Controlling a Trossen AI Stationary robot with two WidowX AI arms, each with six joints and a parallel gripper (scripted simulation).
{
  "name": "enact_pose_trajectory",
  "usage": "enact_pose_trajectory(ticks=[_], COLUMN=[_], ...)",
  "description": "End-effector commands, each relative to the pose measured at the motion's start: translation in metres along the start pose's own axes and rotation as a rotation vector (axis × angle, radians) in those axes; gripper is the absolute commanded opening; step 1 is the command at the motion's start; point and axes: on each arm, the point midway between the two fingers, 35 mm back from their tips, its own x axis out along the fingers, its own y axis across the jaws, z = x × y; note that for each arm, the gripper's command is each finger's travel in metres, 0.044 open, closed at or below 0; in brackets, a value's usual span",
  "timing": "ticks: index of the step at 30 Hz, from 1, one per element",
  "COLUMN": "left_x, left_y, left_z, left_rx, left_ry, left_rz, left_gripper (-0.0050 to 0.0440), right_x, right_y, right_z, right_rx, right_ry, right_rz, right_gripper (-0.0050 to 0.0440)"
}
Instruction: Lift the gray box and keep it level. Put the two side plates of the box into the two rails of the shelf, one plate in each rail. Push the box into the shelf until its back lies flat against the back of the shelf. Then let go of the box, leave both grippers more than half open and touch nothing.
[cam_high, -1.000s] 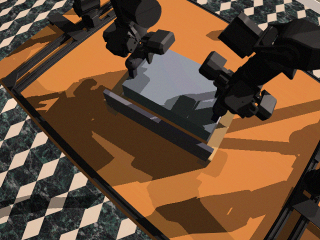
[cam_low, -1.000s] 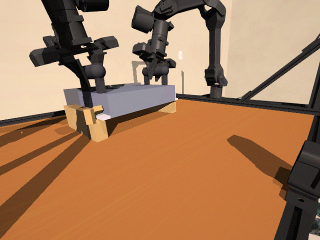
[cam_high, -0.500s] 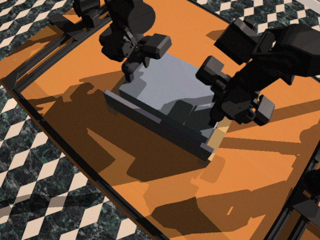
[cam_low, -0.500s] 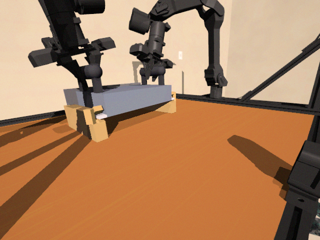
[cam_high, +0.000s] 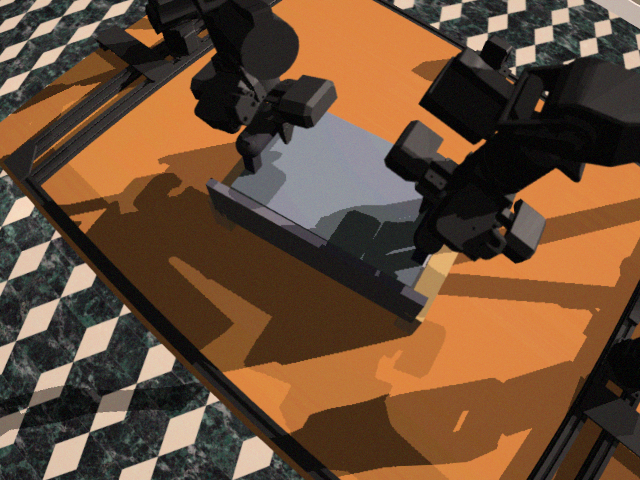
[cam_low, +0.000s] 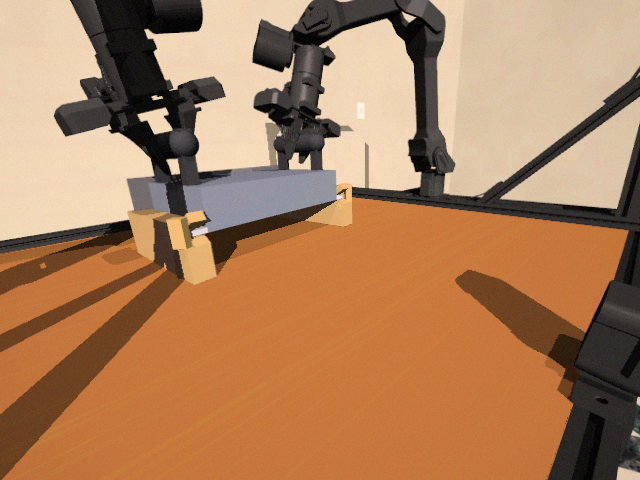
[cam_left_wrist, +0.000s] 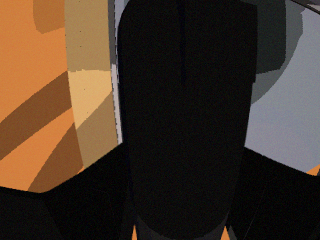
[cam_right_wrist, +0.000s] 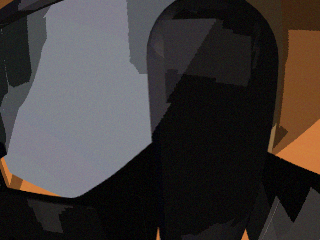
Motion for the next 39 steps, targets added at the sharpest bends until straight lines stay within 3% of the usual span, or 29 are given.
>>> enact_pose_trajectory(ticks=[1,4,5,16,18,24,29,35,39], left_x=[-0.008,-0.008,0.0,0.0,0.0,0.0,-0.001,-0.019,-0.049], left_y=[-0.001,-0.001,0.0,0.0,0.0,0.0,-0.001,-0.007,-0.015], left_z=[0.004,0.008,0.003,0.003,0.003,0.003,0.003,0.006,0.011], left_rx=[0.0,0.0,0.0,0.0,0.0,0.0,0.0,0.0,0.0], left_ry=[-0.002,-0.002,0.0,0.0,0.0,0.0,0.0,0.0,-0.001], left_rz=[-0.026,-0.026,-0.001,-0.001,-0.001,-0.001,-0.001,-0.006,-0.015], left_gripper=[0.0,0.0,0.0024,0.0288,0.0288,0.0432,0.044,0.044,0.044], right_x=[-0.008,-0.008,0.0,0.0,0.0,0.0,-0.001,-0.019,-0.049], right_y=[0.004,0.004,0.0,0.0,0.0,0.0,0.001,0.008,0.017], right_z=[0.004,0.008,0.003,0.003,0.003,0.003,0.003,0.007,0.011], right_rx=[-0.01,-0.01,0.0,0.0,0.0,0.0,0.0,-0.002,-0.006], right_ry=[-0.008,-0.008,0.0,0.0,0.0,0.0,0.0,-0.002,-0.005], right_rz=[0.021,0.021,0.0,0.0,0.0,0.0,0.0,0.004,0.011], right_gripper=[0.0,0.0,0.0024,0.0288,0.0288,0.0432,0.044,0.044,0.044])
